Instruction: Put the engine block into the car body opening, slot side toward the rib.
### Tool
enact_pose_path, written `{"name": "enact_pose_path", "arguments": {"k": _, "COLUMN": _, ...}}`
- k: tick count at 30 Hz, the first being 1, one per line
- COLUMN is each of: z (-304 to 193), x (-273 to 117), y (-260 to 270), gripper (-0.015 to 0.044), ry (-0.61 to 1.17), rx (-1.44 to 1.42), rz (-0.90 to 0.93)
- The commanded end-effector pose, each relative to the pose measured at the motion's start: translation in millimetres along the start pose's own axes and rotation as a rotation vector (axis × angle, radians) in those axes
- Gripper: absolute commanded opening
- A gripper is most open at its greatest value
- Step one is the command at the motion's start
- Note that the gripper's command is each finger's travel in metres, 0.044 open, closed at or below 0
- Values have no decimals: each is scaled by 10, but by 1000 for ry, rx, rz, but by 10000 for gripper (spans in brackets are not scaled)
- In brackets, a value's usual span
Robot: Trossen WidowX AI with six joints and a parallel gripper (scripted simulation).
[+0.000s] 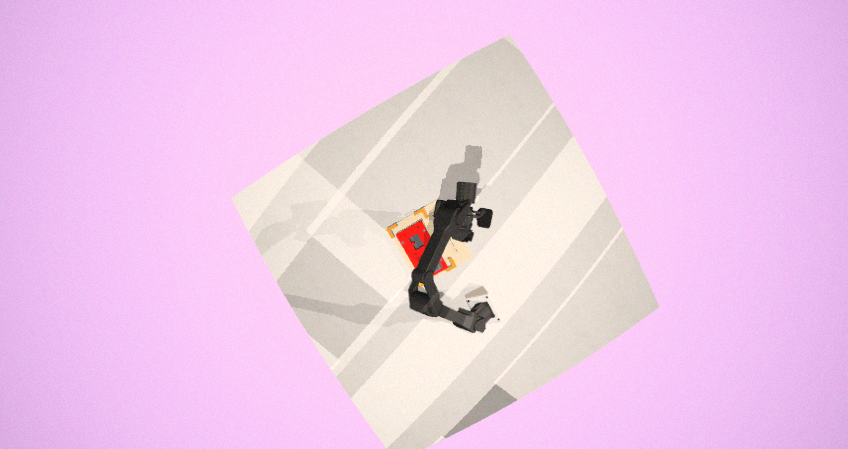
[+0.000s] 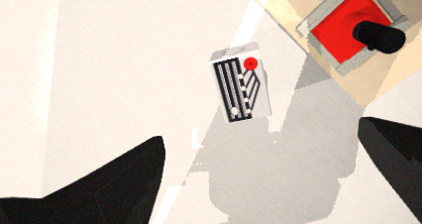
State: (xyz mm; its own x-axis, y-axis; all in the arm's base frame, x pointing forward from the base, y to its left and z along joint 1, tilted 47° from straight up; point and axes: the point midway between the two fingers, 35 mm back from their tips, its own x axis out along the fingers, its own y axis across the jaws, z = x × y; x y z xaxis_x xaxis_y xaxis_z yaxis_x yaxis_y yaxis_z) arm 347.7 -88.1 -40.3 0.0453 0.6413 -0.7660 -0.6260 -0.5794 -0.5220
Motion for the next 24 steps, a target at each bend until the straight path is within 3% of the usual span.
{"name": "enact_pose_path", "arguments": {"k": 1, "z": 5, "x": -41, "y": 7, "gripper": 440, "ry": 12, "rx": -75, "rz": -42}}
{"name": "enact_pose_path", "arguments": {"k": 9, "z": -20, "x": -33, "y": 88, "gripper": 440, "ry": 21, "rx": -64, "rz": -37}}
{"name": "enact_pose_path", "arguments": {"k": 13, "z": -3, "x": 289, "y": 66, "gripper": 440, "ry": -7, "rx": -101, "rz": -54}}
{"name": "enact_pose_path", "arguments": {"k": 24, "z": 8, "x": 469, "y": 54, "gripper": 440, "ry": -24, "rx": -122, "rz": -63}}
